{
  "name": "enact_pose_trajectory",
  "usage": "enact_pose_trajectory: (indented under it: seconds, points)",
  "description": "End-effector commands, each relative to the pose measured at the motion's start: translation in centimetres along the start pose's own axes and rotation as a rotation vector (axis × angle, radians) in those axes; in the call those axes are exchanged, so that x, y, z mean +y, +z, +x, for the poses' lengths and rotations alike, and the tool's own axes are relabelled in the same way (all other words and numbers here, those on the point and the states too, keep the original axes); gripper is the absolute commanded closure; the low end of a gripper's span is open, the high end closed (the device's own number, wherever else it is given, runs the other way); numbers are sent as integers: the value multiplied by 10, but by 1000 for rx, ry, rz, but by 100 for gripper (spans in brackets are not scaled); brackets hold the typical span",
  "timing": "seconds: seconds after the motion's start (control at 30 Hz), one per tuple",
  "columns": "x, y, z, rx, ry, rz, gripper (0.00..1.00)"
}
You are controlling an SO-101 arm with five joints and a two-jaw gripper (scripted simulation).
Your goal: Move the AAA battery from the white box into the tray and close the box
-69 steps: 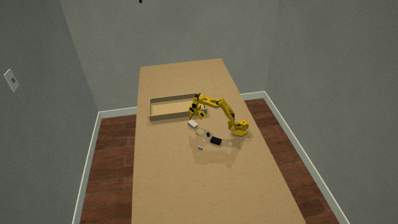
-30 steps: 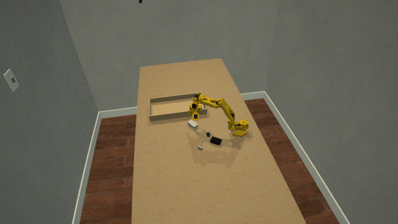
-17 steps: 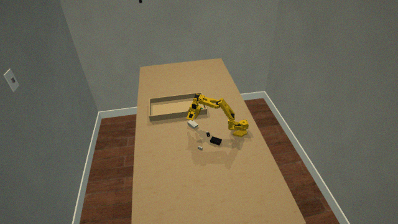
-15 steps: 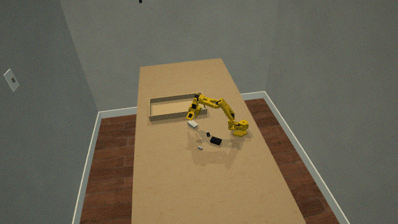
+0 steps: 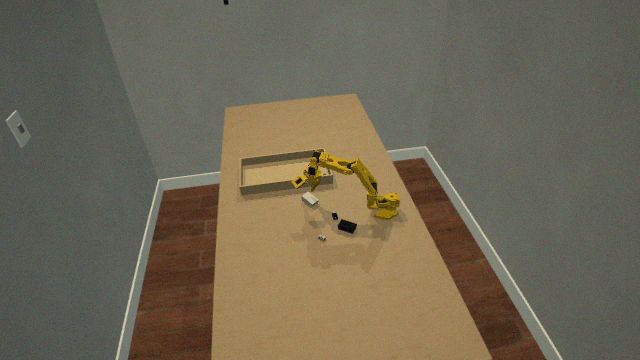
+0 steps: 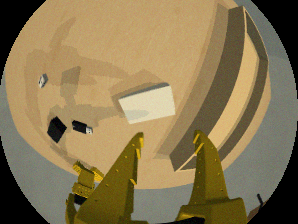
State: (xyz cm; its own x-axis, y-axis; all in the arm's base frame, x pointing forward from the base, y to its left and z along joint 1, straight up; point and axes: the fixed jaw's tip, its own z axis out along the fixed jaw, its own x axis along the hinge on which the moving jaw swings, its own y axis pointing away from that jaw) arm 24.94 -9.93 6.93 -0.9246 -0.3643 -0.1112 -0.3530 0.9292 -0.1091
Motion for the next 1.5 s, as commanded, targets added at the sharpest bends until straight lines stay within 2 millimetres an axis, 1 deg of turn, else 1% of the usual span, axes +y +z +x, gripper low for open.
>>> enact_pose_trajectory:
  seconds: [0.0, 0.43, 0.5, 0.87, 1.0, 1.07, 1.47]
  points:
    - [-5, -11, -10, -58, 122, 45, 72]
    - [-5, -12, -18, -80, 618, 31, 72]
    - [-5, -12, -18, -80, 618, 31, 72]
    - [-6, -12, -23, -93, 942, 18, 72]
    - [-6, -12, -24, -96, 1032, 14, 72]
    - [-6, -12, -24, -96, 1032, 14, 72]
    - [-7, -12, -26, -103, 1210, 5, 72]
